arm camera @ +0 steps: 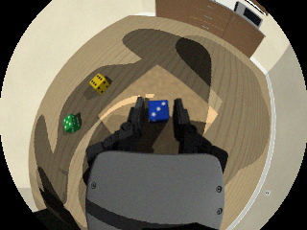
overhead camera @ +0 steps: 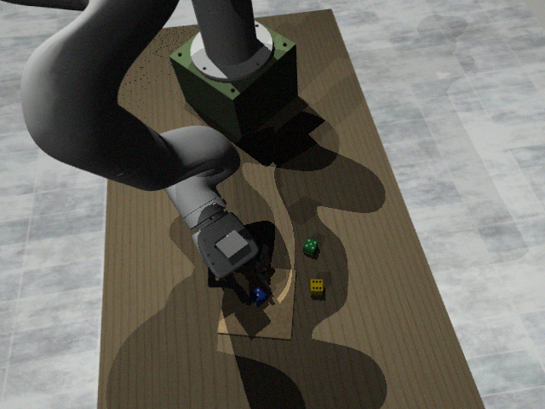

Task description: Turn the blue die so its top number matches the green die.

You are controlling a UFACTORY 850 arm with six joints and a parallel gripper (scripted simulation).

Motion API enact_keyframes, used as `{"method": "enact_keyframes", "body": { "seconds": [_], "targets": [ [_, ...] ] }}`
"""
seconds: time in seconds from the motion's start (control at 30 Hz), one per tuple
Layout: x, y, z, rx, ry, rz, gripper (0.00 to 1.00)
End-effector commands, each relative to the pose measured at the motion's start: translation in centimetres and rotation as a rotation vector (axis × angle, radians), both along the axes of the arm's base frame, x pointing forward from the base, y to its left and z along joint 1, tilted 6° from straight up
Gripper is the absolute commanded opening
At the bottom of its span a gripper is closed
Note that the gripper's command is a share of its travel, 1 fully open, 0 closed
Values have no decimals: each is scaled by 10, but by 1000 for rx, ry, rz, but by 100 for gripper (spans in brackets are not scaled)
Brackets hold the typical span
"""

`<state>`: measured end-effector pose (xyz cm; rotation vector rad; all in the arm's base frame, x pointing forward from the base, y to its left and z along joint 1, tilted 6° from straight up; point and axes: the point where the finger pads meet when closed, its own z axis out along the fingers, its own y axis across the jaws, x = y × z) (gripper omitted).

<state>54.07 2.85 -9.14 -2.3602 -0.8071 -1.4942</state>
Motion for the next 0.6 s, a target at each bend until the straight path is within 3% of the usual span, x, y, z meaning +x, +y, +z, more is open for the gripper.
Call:
{"method": "enact_keyframes", "body": {
  "seconds": [0.0, 0.23, 0.57],
  "targets": [
    [-10, -6, 7, 0, -1, 0, 42],
    [-25, -16, 16, 0, -1, 0, 42],
    [-26, -16, 19, 0, -1, 0, 42]
  ]
}}
